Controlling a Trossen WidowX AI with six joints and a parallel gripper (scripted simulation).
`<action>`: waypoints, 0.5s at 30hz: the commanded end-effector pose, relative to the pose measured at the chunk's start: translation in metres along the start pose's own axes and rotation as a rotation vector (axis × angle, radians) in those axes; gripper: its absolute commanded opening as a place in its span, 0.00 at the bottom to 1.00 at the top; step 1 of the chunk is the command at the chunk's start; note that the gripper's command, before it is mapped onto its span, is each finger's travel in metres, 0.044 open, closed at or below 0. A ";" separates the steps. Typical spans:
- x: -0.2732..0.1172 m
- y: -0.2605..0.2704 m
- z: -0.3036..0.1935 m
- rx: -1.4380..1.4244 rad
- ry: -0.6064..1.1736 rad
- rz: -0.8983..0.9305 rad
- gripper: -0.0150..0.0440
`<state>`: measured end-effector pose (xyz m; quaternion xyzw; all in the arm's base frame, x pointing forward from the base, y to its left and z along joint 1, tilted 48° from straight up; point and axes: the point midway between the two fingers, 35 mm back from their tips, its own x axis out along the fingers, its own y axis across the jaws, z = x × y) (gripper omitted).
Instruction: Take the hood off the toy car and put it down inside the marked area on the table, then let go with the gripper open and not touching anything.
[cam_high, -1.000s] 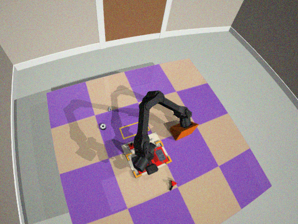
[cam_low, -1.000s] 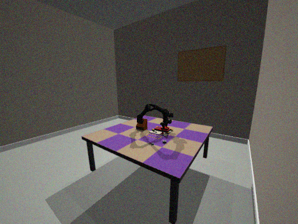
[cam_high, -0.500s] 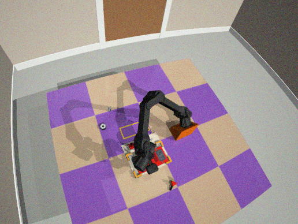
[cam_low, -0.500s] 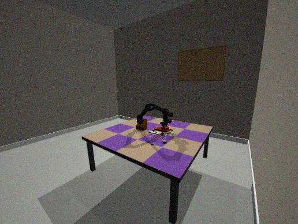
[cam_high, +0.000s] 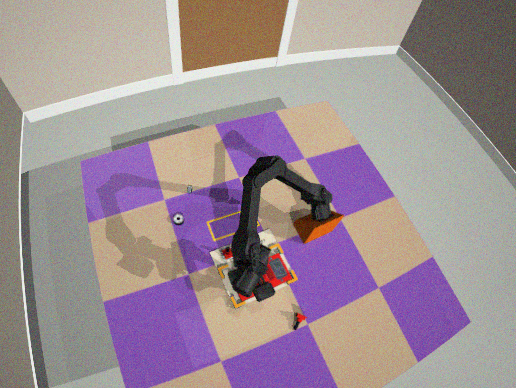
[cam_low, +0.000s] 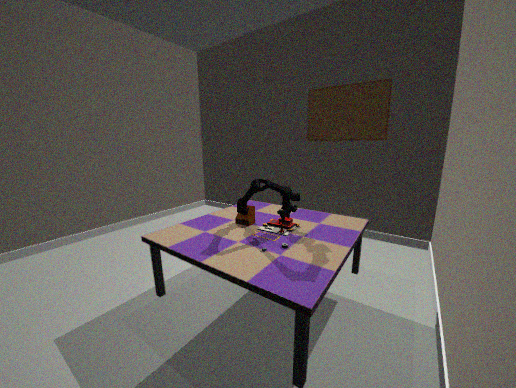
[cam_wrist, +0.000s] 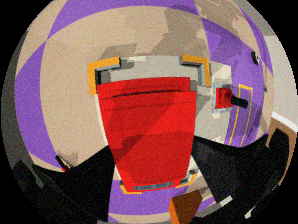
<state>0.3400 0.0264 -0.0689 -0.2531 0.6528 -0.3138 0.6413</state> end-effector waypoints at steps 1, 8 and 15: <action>-0.005 0.001 0.001 0.006 -0.004 0.005 0.25; -0.009 0.001 0.001 0.006 -0.004 0.005 0.25; -0.023 0.001 0.002 0.005 -0.004 0.006 0.25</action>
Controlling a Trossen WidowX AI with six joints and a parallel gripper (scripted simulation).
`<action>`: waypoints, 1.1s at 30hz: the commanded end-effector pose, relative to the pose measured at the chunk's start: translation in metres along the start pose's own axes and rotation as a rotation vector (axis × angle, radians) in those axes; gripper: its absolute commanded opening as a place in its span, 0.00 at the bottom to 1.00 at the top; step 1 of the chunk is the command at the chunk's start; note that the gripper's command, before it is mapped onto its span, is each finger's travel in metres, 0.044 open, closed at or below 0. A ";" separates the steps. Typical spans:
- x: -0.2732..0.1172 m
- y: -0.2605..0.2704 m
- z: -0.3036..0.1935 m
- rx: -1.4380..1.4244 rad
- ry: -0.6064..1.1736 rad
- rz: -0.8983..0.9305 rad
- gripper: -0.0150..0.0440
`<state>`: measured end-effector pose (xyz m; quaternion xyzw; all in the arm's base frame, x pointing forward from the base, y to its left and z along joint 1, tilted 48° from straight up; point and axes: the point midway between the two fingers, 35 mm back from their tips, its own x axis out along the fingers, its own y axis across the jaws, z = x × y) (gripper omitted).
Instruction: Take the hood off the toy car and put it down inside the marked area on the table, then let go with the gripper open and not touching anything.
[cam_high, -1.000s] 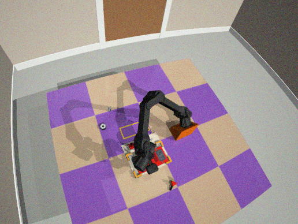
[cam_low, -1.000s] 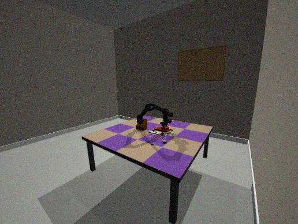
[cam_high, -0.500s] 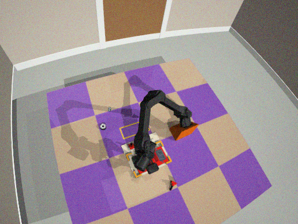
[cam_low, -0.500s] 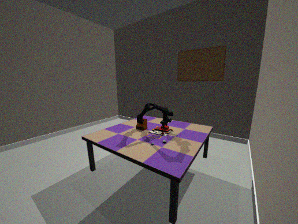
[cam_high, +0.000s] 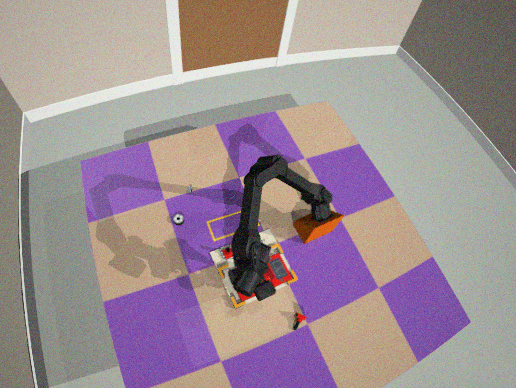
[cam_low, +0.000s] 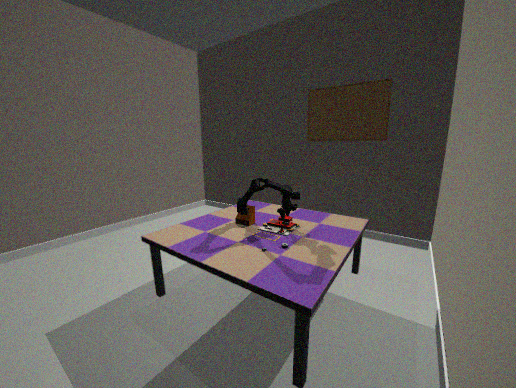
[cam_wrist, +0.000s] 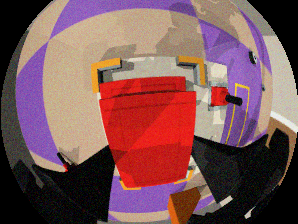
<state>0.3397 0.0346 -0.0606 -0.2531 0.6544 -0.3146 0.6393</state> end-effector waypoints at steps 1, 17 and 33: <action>-0.016 0.002 0.002 0.006 -0.009 0.008 0.25; -0.040 -0.033 0.006 -0.003 -0.007 0.012 0.25; -0.045 -0.118 0.005 -0.003 -0.009 0.020 0.25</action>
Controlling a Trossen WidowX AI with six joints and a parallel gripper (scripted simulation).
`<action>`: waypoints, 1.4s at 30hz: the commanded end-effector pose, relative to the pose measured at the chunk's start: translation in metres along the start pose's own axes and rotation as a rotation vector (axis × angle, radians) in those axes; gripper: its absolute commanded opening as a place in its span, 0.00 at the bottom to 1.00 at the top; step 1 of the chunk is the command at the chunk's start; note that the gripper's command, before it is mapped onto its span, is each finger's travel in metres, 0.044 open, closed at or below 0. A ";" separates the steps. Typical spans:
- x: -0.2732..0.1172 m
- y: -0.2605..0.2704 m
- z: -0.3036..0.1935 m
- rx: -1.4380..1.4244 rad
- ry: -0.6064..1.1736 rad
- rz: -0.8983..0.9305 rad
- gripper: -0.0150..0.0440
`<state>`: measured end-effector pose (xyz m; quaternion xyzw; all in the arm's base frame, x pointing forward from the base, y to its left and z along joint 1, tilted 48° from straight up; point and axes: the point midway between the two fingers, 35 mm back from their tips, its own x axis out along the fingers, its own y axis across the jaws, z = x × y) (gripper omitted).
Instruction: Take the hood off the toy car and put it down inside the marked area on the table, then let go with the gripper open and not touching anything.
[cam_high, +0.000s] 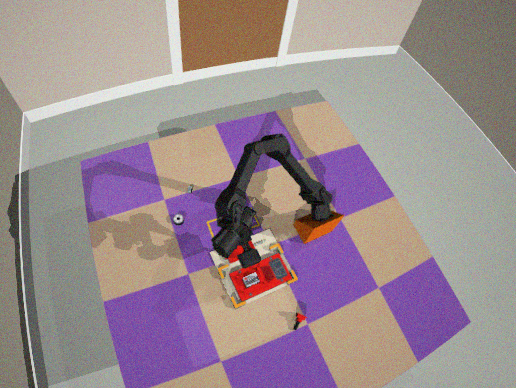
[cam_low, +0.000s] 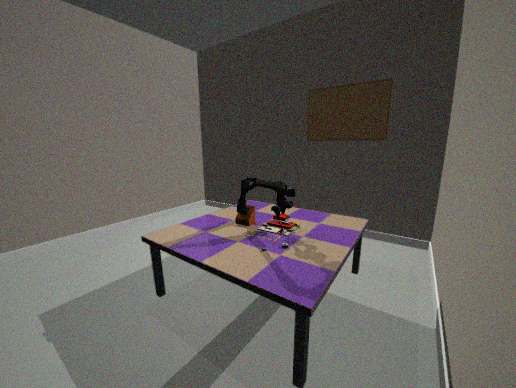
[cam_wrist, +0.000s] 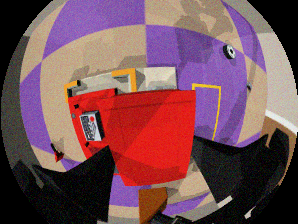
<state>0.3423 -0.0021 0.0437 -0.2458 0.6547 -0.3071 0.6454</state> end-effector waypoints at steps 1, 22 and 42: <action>-0.002 -0.022 -0.004 -0.006 -0.003 -0.003 0.25; -0.003 -0.122 -0.037 0.000 -0.001 -0.020 0.25; 0.007 -0.135 -0.043 0.001 0.001 -0.023 0.25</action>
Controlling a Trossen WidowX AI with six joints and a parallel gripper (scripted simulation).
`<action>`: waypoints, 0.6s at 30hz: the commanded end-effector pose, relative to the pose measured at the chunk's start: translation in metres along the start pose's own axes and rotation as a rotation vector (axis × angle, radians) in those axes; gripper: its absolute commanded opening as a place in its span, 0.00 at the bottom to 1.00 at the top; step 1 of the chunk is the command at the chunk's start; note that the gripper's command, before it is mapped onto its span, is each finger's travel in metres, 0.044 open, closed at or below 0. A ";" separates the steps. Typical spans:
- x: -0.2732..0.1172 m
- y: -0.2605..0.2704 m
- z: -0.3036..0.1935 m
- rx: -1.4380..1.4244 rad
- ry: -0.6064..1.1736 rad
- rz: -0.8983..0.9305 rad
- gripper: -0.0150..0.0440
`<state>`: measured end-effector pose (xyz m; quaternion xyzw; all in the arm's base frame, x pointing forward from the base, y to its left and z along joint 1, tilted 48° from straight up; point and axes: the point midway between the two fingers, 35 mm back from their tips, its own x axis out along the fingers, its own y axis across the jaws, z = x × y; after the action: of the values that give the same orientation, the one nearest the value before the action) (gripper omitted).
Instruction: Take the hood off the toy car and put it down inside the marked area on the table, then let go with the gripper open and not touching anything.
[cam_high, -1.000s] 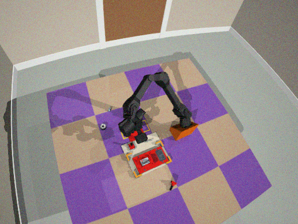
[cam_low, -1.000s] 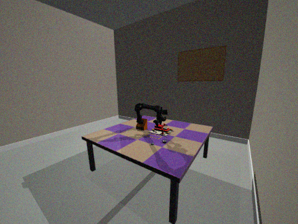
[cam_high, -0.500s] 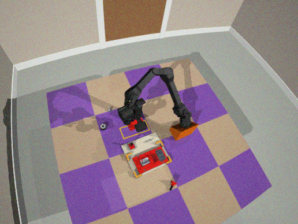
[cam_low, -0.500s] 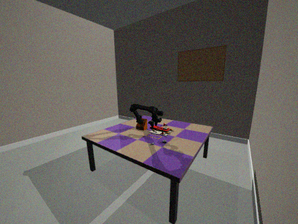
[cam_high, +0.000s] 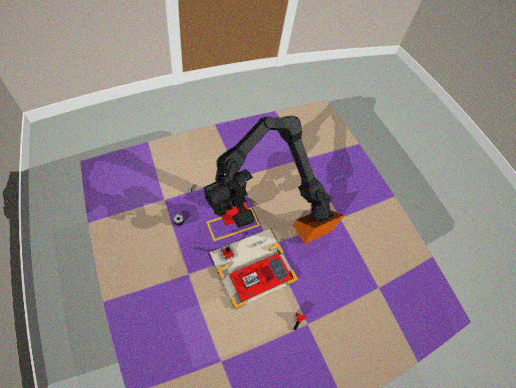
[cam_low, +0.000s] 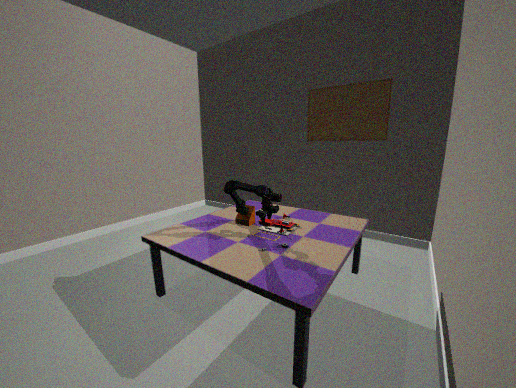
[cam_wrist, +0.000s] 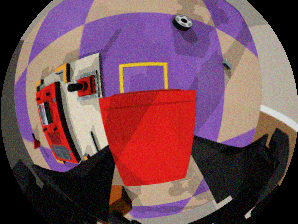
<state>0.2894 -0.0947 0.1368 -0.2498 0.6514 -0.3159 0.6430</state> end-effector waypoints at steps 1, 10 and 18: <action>0.004 0.000 0.000 -0.006 0.000 -0.003 0.25; 0.012 0.001 0.000 -0.006 0.000 -0.002 0.25; 0.018 0.001 0.001 -0.006 0.000 -0.001 0.25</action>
<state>0.2899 -0.1058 0.1260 -0.2493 0.6514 -0.3152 0.6435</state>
